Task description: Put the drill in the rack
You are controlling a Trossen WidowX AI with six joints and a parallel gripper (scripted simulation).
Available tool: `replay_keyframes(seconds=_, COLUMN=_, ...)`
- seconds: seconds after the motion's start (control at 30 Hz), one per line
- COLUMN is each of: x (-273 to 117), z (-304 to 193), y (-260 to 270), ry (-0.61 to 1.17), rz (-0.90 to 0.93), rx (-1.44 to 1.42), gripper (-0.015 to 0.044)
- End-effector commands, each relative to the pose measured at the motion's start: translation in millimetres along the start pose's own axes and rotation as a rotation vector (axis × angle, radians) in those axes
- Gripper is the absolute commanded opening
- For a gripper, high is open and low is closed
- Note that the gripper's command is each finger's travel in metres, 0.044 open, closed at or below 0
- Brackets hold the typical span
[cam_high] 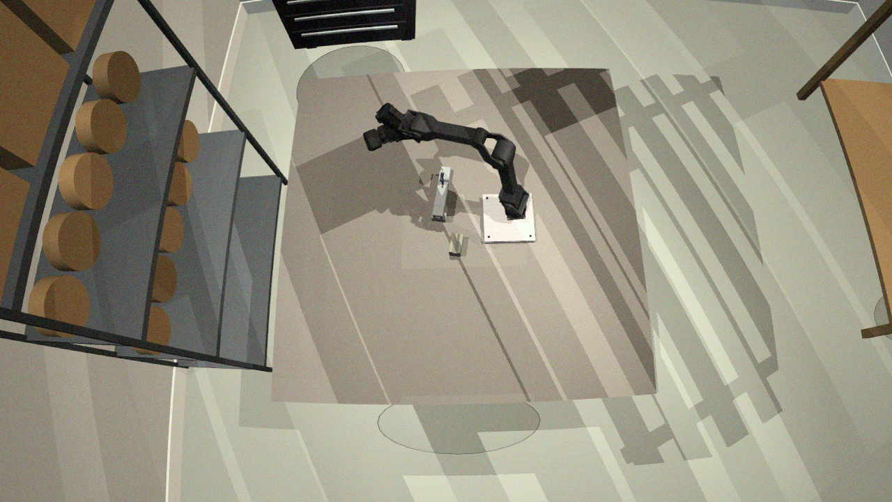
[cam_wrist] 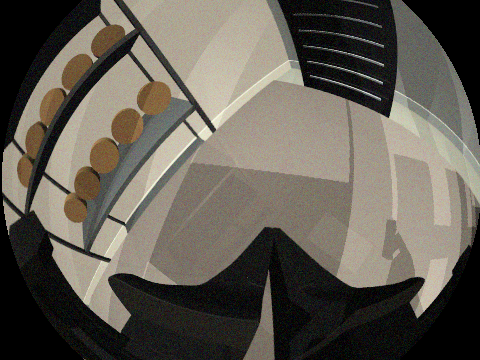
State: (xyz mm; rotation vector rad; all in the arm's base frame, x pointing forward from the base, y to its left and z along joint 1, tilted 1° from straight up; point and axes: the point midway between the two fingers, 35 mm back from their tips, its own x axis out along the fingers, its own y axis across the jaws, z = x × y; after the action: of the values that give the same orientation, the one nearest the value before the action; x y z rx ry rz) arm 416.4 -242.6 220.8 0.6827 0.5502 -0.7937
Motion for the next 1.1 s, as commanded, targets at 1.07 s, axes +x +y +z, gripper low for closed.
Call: replay_keyframes(seconds=1.07, x=-108.9, z=-177.5, y=-93.7, ry=0.853, rz=-0.025, rx=-0.831, gripper=0.0000)
